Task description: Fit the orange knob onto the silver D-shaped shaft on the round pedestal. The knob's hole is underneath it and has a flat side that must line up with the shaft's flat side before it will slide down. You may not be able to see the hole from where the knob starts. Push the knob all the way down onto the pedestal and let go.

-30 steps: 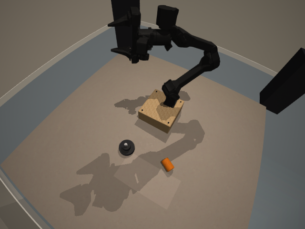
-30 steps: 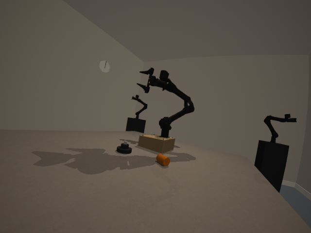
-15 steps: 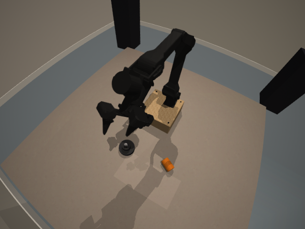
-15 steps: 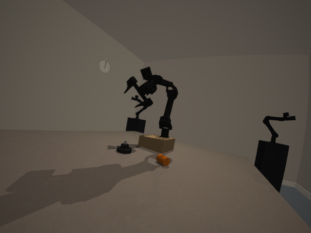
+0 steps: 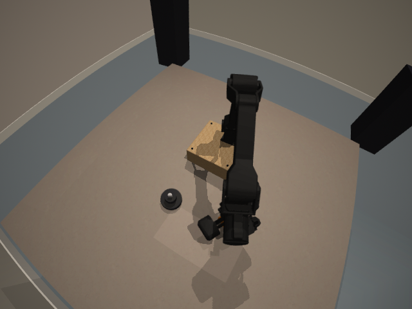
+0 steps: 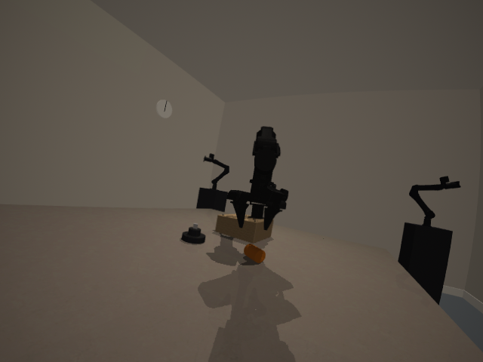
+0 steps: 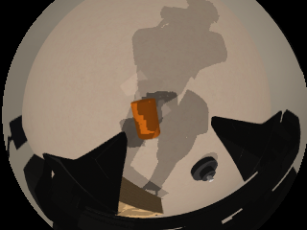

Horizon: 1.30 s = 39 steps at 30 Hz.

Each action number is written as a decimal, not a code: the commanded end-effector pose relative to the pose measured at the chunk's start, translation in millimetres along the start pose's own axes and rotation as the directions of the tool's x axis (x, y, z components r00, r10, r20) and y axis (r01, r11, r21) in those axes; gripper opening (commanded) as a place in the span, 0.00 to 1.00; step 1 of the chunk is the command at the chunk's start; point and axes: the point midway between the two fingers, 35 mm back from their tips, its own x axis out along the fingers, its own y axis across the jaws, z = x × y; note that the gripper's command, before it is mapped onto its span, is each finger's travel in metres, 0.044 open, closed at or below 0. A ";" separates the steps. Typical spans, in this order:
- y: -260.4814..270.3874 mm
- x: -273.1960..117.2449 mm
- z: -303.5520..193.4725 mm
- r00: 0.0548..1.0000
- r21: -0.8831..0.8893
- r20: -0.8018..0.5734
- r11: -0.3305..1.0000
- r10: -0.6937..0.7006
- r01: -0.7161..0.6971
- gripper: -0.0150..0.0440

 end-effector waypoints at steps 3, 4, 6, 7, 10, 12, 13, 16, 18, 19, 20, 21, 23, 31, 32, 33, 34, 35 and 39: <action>22.7 18.7 7.1 0.996 0.000 -0.070 0.998 0.057 -0.057 1.00; 22.7 18.7 7.1 0.996 0.000 -0.070 0.998 0.057 -0.057 1.00; 23.6 24.2 6.9 0.996 0.000 -0.070 0.998 0.057 -0.057 1.00; 24.8 31.0 6.4 0.996 0.000 -0.070 0.998 0.057 -0.057 1.00; 27.1 43.1 5.3 0.996 0.000 -0.070 0.998 0.057 -0.057 1.00; 27.1 43.1 5.3 0.996 0.000 -0.070 0.998 0.057 -0.057 1.00; 27.1 43.1 5.3 0.996 0.000 -0.070 0.998 0.057 -0.057 1.00; 27.1 45.6 5.3 0.996 0.000 -0.070 0.998 0.057 -0.057 1.00; 27.2 48.9 5.2 0.996 0.000 -0.070 0.998 0.057 -0.057 1.00; 27.2 50.5 5.1 0.996 0.000 -0.070 0.998 0.057 -0.057 1.00; 27.2 52.2 5.1 0.996 0.000 -0.070 0.998 0.057 -0.057 1.00; 27.2 53.8 5.0 0.996 0.000 -0.070 0.998 0.057 -0.057 1.00; 27.3 57.1 4.9 0.996 0.000 -0.071 0.998 0.057 -0.057 1.00; 27.8 70.1 4.1 0.996 0.000 -0.071 0.998 0.057 -0.057 1.00; 27.9 71.7 3.9 0.996 0.000 -0.071 0.998 0.057 -0.057 1.00; 27.9 73.3 3.8 0.996 0.000 -0.071 0.998 0.057 -0.057 1.00; 28.0 74.9 3.7 0.996 0.000 -0.071 0.998 0.057 -0.057 1.00; 28.1 76.5 3.5 0.996 0.000 -0.071 0.998 0.057 -0.057 1.00; 28.5 83.0 2.9 0.996 0.000 -0.071 0.998 0.057 -0.057 1.00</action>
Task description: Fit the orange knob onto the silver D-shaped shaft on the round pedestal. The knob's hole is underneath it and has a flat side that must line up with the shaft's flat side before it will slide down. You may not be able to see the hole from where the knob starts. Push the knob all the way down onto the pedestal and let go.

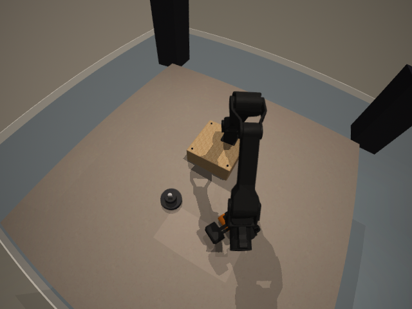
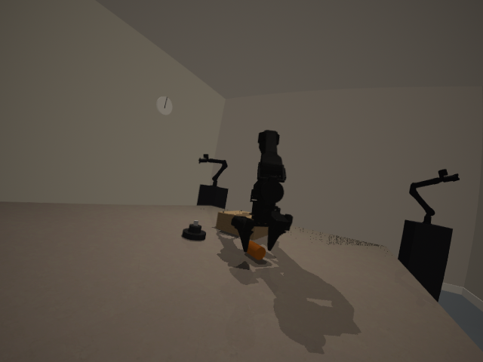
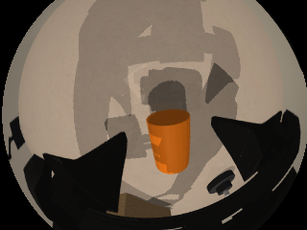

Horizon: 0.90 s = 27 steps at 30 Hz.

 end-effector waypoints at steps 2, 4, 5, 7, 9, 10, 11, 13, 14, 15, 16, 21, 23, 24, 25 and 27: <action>1.4 10.0 -2.1 1.000 -0.001 -0.008 1.000 0.005 -0.005 1.00; 1.4 12.0 -2.2 1.000 -0.001 -0.008 1.000 0.005 -0.005 1.00; 1.4 12.3 -2.2 1.000 -0.001 -0.008 1.000 0.005 -0.005 1.00; 1.4 12.3 -2.2 1.000 -0.001 -0.008 1.000 0.005 -0.005 0.91; 1.4 12.3 -2.2 1.000 -0.001 -0.008 1.000 0.005 -0.005 0.82; 1.4 12.3 -2.2 1.000 -0.001 -0.008 1.000 0.005 -0.005 0.78; 1.4 12.3 -2.2 1.000 -0.001 -0.008 1.000 0.005 -0.005 0.73; 1.4 12.3 -2.2 1.000 -0.001 -0.008 1.000 0.005 -0.005 0.66; 1.4 12.3 -2.2 1.000 -0.001 -0.008 1.000 0.005 -0.005 0.66; 1.4 12.3 -2.2 1.000 -0.001 -0.008 1.000 0.005 -0.005 0.66; 1.4 12.3 -2.2 1.000 -0.001 -0.008 1.000 0.005 -0.005 0.66; 1.4 12.3 -2.2 1.000 -0.001 -0.008 1.000 0.005 -0.005 0.65; 1.4 12.3 -2.2 1.000 -0.001 -0.008 1.000 0.005 -0.005 0.63; 1.4 12.3 -2.2 1.000 -0.001 -0.008 1.000 0.005 -0.005 0.62; 1.4 12.3 -2.2 1.000 -0.001 -0.008 1.000 0.005 -0.005 0.60; 1.4 12.3 -2.2 1.000 -0.001 -0.008 1.000 0.005 -0.005 0.58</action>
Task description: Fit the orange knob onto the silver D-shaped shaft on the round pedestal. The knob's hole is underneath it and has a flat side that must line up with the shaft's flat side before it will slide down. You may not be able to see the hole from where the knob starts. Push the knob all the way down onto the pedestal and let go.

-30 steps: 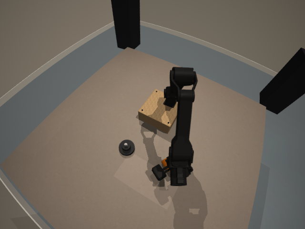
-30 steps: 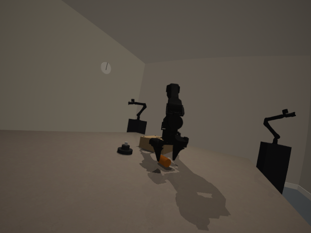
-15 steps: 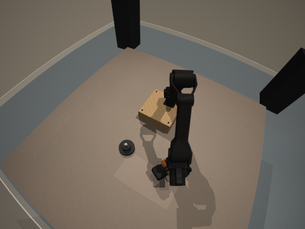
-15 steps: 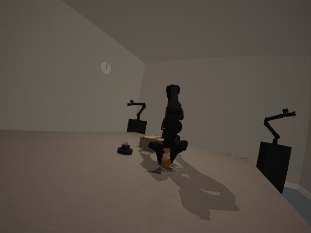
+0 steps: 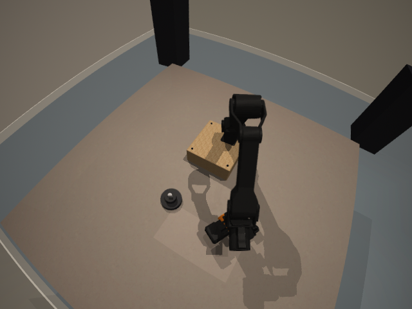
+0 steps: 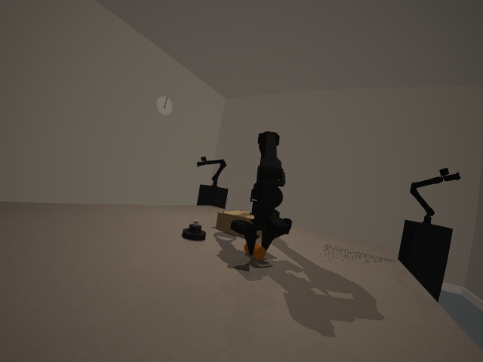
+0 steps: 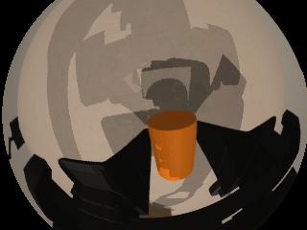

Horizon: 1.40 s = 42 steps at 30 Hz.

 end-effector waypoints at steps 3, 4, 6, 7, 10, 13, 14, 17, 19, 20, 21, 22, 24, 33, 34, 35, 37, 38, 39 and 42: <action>0.1 0.6 -0.2 1.000 -0.002 -0.001 1.000 0.001 -0.001 0.56; 0.1 0.6 -0.2 1.000 -0.002 -0.001 1.000 0.001 -0.001 0.56; 0.0 0.1 -0.5 1.000 -0.001 0.007 1.000 0.000 0.000 0.56; 0.0 -0.4 -0.9 1.000 -0.001 0.017 1.000 0.000 0.000 0.56; -0.1 -2.5 -3.2 0.998 0.000 0.066 1.000 0.001 -0.001 0.56; -0.2 -4.8 -6.2 0.992 0.000 0.123 1.000 0.001 -0.001 0.56; -0.2 -5.5 -7.1 0.990 0.000 0.141 1.000 0.001 -0.001 0.56; -0.3 -7.3 -9.9 0.982 0.000 0.191 1.000 0.001 -0.001 0.56; -0.3 -8.4 -11.8 0.974 0.000 0.224 1.000 0.001 -0.001 0.56; -0.3 -8.9 -12.8 0.971 0.000 0.241 1.000 0.001 -0.001 0.56; -0.3 -9.4 -13.8 0.966 0.000 0.258 1.000 0.001 -0.001 0.56; -0.4 -9.9 -14.8 0.962 0.000 0.274 1.000 0.001 -0.001 0.56; -0.4 -10.9 -16.8 0.952 0.000 0.307 1.000 0.001 -0.001 0.56; -0.5 -14.3 -26.5 0.893 0.000 0.450 1.000 0.001 -0.001 0.56; -0.5 -14.5 -27.6 0.885 0.000 0.465 1.000 0.001 -0.001 0.56; -0.5 -14.8 -28.7 0.877 0.000 0.480 1.000 0.001 -0.001 0.56; -0.5 -15.3 -30.8 0.861 0.000 0.509 1.000 0.001 -0.001 0.56; -0.5 -15.5 -31.9 0.852 0.000 0.524 1.000 0.001 -0.001 0.56; -0.5 -15.6 -33.0 0.843 0.000 0.538 1.000 0.001 -0.001 0.56; -0.6 -16.1 -36.3 0.816 0.000 0.579 1.000 0.001 -0.001 0.56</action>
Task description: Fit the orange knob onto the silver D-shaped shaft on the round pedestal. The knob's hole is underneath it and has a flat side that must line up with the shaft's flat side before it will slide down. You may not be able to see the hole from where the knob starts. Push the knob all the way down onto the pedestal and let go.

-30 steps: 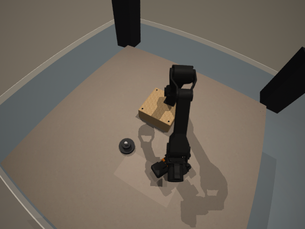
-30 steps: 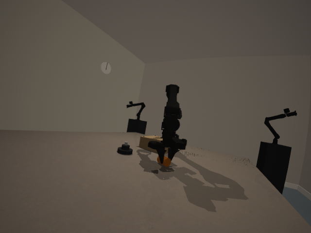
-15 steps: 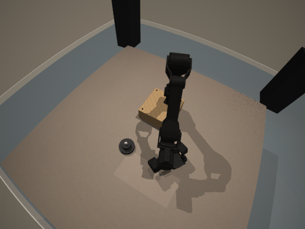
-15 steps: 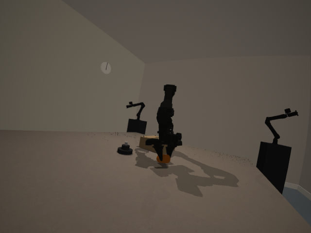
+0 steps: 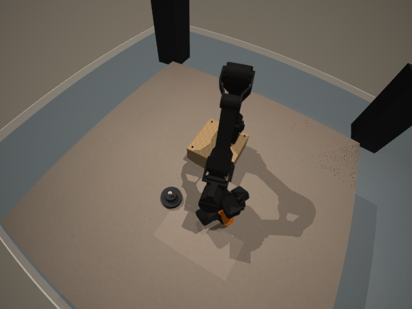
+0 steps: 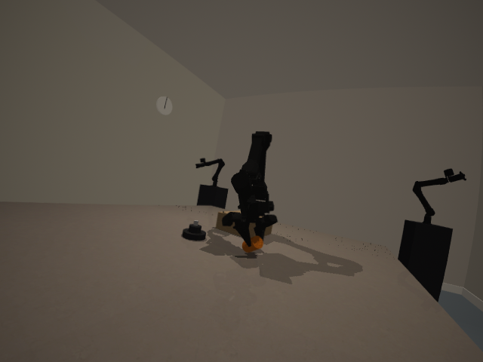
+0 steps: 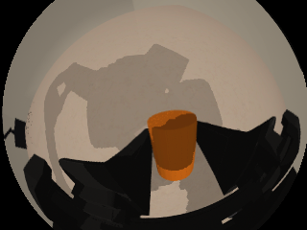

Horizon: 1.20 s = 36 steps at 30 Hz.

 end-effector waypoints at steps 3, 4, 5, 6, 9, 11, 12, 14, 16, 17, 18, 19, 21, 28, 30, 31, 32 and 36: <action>0.4 -4.3 -4.9 0.996 -0.005 0.089 1.000 0.000 0.000 0.56; 0.4 -5.0 -5.8 0.994 -0.005 0.105 1.000 0.000 0.000 0.56; 0.4 -5.6 -6.7 0.993 -0.005 0.121 1.000 0.001 0.000 0.56; 0.4 -6.3 -7.6 0.991 -0.005 0.137 1.000 0.001 0.000 0.56; 0.4 -8.1 -10.5 0.982 -0.005 0.187 1.000 0.001 0.000 0.56; 0.4 -9.3 -12.6 0.975 -0.005 0.221 1.000 0.001 0.000 0.56; 0.4 -9.8 -13.6 0.971 -0.005 0.238 1.000 0.001 0.000 0.56; 0.4 -10.9 -15.7 0.963 -0.005 0.271 1.000 0.002 0.000 0.56; 0.5 -11.9 -17.8 0.953 -0.005 0.304 1.000 0.002 -0.001 0.56; 0.5 -12.4 -18.9 0.947 -0.005 0.321 1.000 0.002 -0.001 0.56; 0.5 -12.8 -20.0 0.942 -0.005 0.337 1.000 0.002 -0.001 0.56; 0.5 -13.3 -21.1 0.936 -0.005 0.353 1.000 0.002 -0.001 0.56; 0.6 -14.1 -23.3 0.923 -0.005 0.385 1.000 0.003 -0.001 0.56; 0.8 -16.5 -31.3 0.870 -0.004 0.493 1.000 0.003 -0.001 0.56; 0.9 -17.0 -33.6 0.853 -0.004 0.523 1.000 0.004 -0.002 0.56; 0.9 -17.3 -34.7 0.843 -0.004 0.537 1.000 0.004 -0.002 0.56; 1.0 -17.5 -35.9 0.834 -0.004 0.552 1.000 0.004 -0.002 0.56; 1.1 -18.1 -40.6 0.793 -0.004 0.609 1.000 0.004 -0.002 0.56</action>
